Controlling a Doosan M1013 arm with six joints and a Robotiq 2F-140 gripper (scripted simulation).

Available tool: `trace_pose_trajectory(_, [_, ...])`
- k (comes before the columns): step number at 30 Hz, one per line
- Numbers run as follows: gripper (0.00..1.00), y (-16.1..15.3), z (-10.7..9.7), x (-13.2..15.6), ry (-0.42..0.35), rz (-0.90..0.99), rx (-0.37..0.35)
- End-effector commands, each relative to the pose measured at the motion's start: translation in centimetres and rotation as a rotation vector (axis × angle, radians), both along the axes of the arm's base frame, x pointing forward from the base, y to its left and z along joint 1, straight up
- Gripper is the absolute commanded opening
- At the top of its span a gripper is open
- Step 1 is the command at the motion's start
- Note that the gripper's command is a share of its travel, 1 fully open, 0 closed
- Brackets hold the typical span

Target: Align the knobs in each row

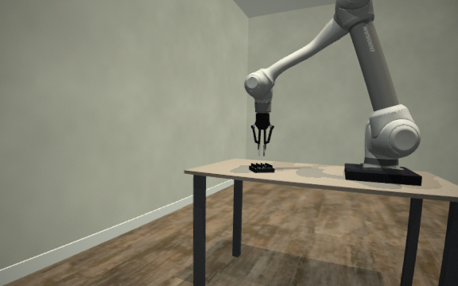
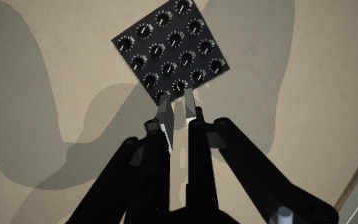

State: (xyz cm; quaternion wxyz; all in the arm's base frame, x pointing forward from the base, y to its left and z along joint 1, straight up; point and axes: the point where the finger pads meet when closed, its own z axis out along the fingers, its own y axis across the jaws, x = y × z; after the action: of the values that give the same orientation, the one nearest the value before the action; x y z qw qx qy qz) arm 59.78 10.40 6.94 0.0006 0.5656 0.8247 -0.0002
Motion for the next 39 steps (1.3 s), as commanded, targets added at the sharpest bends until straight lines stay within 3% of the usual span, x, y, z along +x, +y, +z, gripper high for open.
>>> trace_pose_trajectory(1, [0.12, 0.0, -0.3, 0.0, 0.0, 0.0, 0.0])
trace_pose_trajectory(24, [0.12, 0.0, -2.9, 0.0, 0.0, 0.0, 0.0])
trace_pose_trajectory(39, [0.12, 0.0, -3.4, 0.0, 0.0, 0.0, 0.0])
